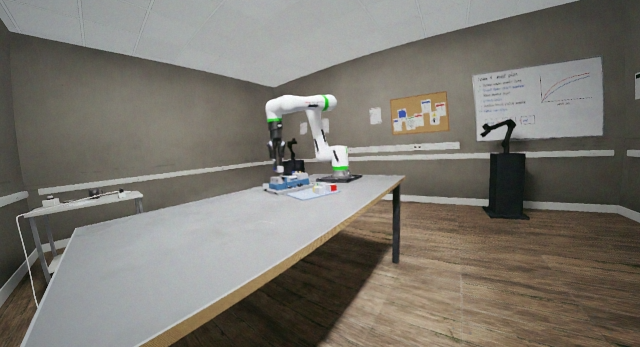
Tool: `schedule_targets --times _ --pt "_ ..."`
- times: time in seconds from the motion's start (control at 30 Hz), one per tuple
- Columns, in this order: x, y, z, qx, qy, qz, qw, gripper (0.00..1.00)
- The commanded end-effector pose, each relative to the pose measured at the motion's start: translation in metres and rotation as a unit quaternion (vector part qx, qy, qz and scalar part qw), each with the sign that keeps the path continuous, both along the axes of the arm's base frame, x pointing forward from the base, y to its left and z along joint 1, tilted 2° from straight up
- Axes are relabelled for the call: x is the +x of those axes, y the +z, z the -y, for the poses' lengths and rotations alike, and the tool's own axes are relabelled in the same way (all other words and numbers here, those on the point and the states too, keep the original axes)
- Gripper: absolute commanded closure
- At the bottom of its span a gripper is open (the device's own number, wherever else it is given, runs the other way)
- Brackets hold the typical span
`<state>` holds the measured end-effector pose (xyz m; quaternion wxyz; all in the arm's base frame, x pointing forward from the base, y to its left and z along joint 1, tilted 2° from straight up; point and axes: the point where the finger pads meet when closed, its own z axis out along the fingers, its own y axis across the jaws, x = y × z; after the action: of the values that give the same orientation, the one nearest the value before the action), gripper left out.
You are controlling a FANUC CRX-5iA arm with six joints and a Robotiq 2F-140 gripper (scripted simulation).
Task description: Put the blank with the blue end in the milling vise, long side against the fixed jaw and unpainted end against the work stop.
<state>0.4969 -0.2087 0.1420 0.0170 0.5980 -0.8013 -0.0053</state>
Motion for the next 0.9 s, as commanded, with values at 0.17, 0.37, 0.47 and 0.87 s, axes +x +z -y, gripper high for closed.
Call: schedule_targets --times 0.17,0.37,0.47,0.87 --pt "0.0 -0.003 0.0 0.0 0.0 0.001 1.0 0.9" --pt "0.0 -0.015 -0.001 0.0 0.0 0.001 1.0 0.9" --pt "0.0 -0.021 -0.001 0.0 0.0 0.001 1.0 0.9" --pt "-0.001 -0.028 -0.001 0.0 0.0 0.001 1.0 0.9"
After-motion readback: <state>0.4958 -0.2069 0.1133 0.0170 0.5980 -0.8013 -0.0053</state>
